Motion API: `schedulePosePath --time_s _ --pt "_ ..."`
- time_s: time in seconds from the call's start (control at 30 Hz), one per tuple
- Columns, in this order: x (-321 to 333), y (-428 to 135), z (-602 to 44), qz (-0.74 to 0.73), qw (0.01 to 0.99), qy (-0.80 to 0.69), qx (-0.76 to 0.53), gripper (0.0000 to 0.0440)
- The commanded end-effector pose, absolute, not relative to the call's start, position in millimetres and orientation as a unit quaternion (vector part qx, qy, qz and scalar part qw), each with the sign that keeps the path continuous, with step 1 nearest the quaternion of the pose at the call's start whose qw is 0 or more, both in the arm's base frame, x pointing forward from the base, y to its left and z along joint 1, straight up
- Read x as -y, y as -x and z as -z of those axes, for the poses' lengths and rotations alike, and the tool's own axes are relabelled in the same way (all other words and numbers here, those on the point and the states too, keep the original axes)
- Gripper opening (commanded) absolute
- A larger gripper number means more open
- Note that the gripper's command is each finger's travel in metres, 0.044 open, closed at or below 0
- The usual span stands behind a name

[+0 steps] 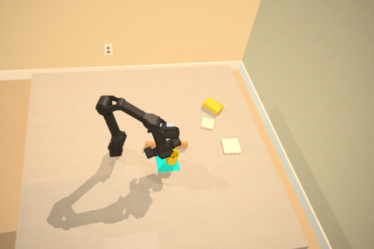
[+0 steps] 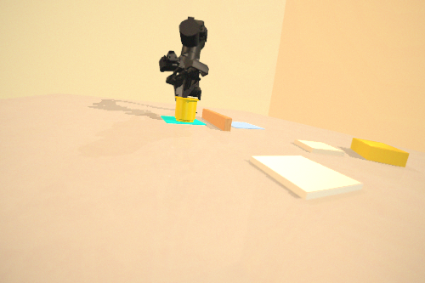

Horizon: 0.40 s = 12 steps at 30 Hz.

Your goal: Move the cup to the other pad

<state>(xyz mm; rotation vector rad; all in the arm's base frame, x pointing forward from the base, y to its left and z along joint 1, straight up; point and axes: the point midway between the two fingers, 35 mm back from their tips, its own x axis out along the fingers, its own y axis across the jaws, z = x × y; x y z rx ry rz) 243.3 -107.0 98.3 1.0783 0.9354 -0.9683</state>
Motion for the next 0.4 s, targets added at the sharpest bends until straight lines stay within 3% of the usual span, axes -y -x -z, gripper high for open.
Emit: schedulePosePath --time_s 0.0,0.2,0.37 --pt "107 -240 -105 0.421 0.654 -0.480 -0.406 0.0239" --pt "109 -237 -123 0.416 0.663 -0.488 -0.387 0.0266" --pt "114 -235 -142 0.411 0.673 -0.493 -0.367 0.0335"
